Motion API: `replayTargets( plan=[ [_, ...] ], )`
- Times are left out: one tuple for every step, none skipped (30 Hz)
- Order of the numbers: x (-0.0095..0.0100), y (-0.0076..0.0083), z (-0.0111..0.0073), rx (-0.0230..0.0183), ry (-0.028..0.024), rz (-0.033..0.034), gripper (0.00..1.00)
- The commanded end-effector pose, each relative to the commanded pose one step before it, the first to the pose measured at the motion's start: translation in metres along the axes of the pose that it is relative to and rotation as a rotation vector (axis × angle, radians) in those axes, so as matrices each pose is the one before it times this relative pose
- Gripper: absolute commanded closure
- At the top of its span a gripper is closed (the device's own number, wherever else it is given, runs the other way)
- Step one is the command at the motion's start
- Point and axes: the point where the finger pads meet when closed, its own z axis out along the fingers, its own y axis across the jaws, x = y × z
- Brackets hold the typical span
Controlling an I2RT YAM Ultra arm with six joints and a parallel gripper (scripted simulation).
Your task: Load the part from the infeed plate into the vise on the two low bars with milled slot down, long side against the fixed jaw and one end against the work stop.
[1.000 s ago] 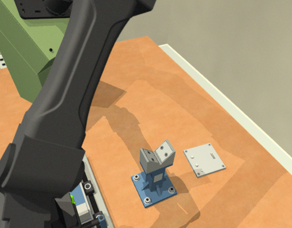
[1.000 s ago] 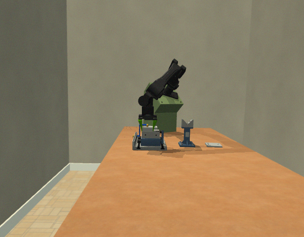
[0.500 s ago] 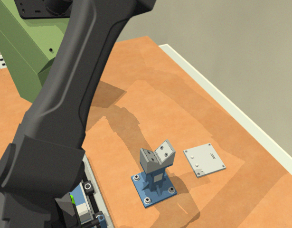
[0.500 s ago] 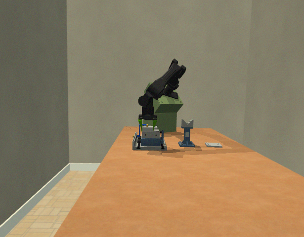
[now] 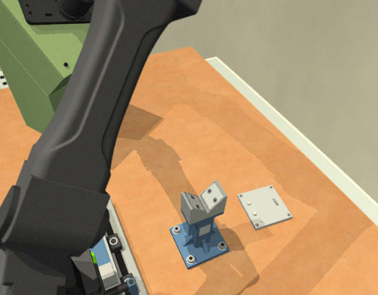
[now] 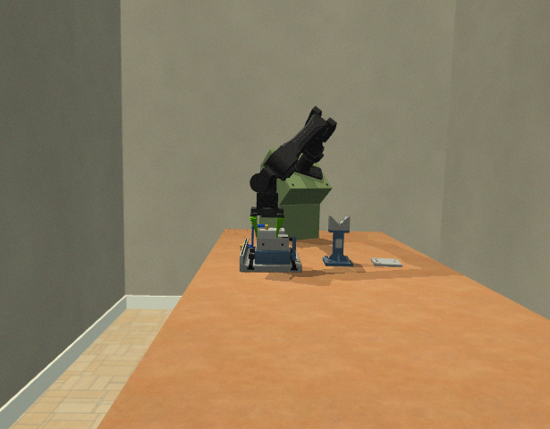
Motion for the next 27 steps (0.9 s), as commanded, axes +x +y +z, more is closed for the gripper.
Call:
replayTargets(
  plan=[
    [-0.01411,-0.00819,-0.01174,0.02135,-0.03697,-0.00437,1.00],
    [-0.00115,0.00072,-0.00125,0.00054,-0.00236,-0.00197,1.00],
    [-0.00065,0.00044,-0.00075,0.00028,-0.00122,-0.00109,1.00],
    [0.00022,-0.00005,0.00014,-0.00017,0.00074,0.00042,1.00],
    [0.00039,-0.00015,0.00031,-0.00027,0.00116,0.00074,1.00],
    [0.00042,-0.00016,0.00034,-0.00028,0.00124,0.00079,1.00],
    [0.00000,0.00000,0.00000,0.00000,0.00000,0.00000,1.00],
    [0.00000,0.00000,0.00000,0.00000,0.00000,0.00000,1.00],
    [0.00044,-0.00016,0.00035,-0.00030,0.00129,0.00082,1.00],
    [0.00046,-0.00017,0.00036,-0.00031,0.00135,0.00086,1.00],
    [0.00048,-0.00018,0.00038,-0.00033,0.00142,0.00090,1.00],
    [0.00050,-0.00019,0.00040,-0.00034,0.00147,0.00094,1.00],
    [0.00052,-0.00019,0.00041,-0.00035,0.00152,0.00097,1.00],
    [0.00053,-0.00020,0.00042,-0.00036,0.00156,0.00100,1.00],
    [0.00055,-0.00021,0.00044,-0.00037,0.00162,0.00103,1.00],
    [-0.00031,-0.00011,0.00006,0.00024,-0.00104,-0.00103,1.00],
    [-0.00340,0.00138,-0.00277,0.00199,-0.00860,-0.00691,1.00],
    [-0.00116,0.00078,-0.00133,0.00044,-0.00223,-0.00195,1.00],
    [0.00041,-0.00012,0.00028,-0.00031,0.00133,0.00079,1.00],
    [0.00061,-0.00023,0.00049,-0.00042,0.00180,0.00115,1.00],
    [0.00062,-0.00023,0.00049,-0.00042,0.00182,0.00116,1.00],
    [0.00063,-0.00024,0.00050,-0.00043,0.00184,0.00118,1.00],
    [0.00064,-0.00024,0.00051,-0.00044,0.00188,0.00120,1.00],
    [0.00000,0.00000,0.00000,0.00000,0.00000,0.00000,1.00],
    [0.00000,0.00000,0.00000,0.00000,0.00000,0.00000,1.00],
    [0.00056,-0.00026,0.00051,-0.00037,0.00161,0.00099,1.00],
    [0.00047,-0.00029,0.00052,-0.00029,0.00123,0.00069,1.00]
  ],
)
